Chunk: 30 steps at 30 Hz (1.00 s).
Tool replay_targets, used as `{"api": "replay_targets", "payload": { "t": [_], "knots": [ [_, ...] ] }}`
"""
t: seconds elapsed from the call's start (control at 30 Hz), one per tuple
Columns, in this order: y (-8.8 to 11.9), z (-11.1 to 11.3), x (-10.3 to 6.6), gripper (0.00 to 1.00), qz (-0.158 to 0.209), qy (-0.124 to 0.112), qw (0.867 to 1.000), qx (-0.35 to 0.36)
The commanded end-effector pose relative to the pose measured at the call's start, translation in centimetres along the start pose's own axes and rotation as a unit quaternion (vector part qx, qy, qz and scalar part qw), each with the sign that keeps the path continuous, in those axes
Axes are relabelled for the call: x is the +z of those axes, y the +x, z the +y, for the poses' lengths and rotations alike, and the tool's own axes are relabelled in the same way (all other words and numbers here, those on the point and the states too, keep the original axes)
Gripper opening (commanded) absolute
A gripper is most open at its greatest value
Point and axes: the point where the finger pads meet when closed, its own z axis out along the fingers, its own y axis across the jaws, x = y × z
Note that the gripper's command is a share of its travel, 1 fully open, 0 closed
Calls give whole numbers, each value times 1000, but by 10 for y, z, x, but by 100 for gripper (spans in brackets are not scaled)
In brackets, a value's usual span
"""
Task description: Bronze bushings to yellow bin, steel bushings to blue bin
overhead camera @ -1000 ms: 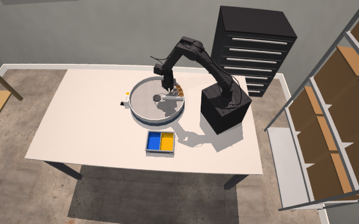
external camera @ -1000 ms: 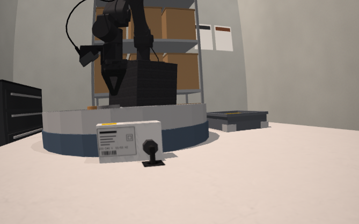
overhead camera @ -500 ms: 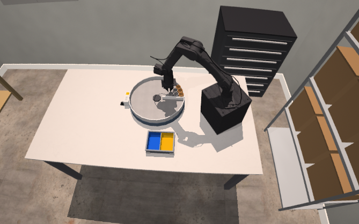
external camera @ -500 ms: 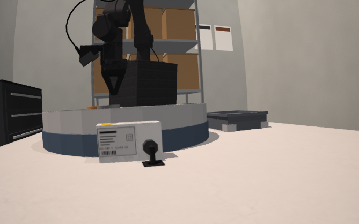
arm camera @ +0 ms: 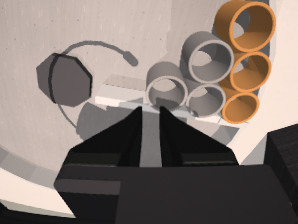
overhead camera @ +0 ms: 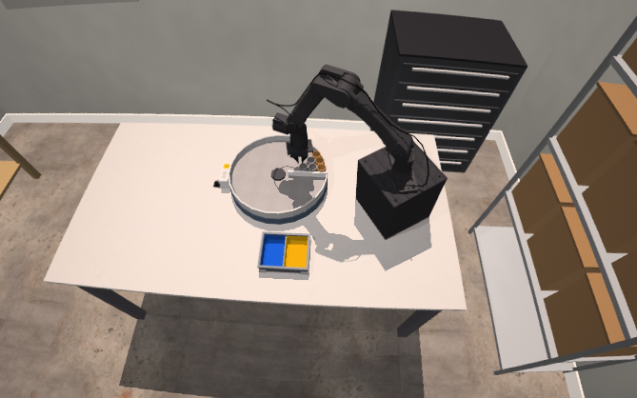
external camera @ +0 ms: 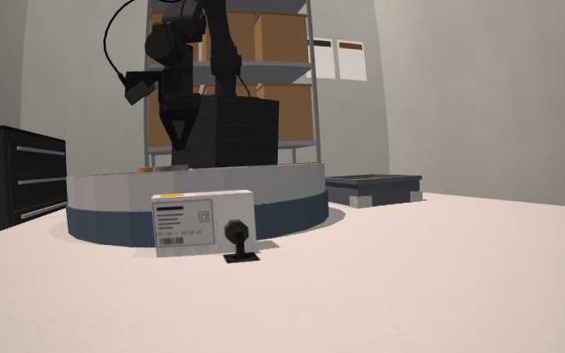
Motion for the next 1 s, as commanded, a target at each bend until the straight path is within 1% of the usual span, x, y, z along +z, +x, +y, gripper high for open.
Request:
{"api": "replay_targets", "payload": {
  "t": [0.0, 0.13, 0.17, 0.23, 0.3, 0.37, 0.43, 0.5, 0.57, 0.63, 0.7, 0.73, 0.97],
  "knots": [
    [1, 3, -4, 14, -7, 0, 1000, -2],
    [1, 2, -2, 14, -7, 0, 1000, -2],
    [1, 2, 5, 14, -6, 1, 1000, -2],
    [1, 2, 5, 14, -6, 1, 1000, -2],
    [-3, 11, 9, 14, -12, -8, 1000, -2],
    [-3, 11, 19, 14, -12, -9, 1000, -2],
    [-3, 11, 23, 14, -12, -9, 1000, -2],
    [-5, 7, 24, 14, -11, -7, 1000, 1],
    [-10, 17, 10, 14, -21, -22, 1000, 0],
    [-10, 17, 10, 14, -21, -22, 1000, 0],
    [-5, 8, 18, 14, -11, -7, 1000, 1],
    [-4, 6, 19, 14, -9, -4, 1000, 1],
    [-5, 8, 19, 14, -11, -6, 1000, 1]
  ]
}}
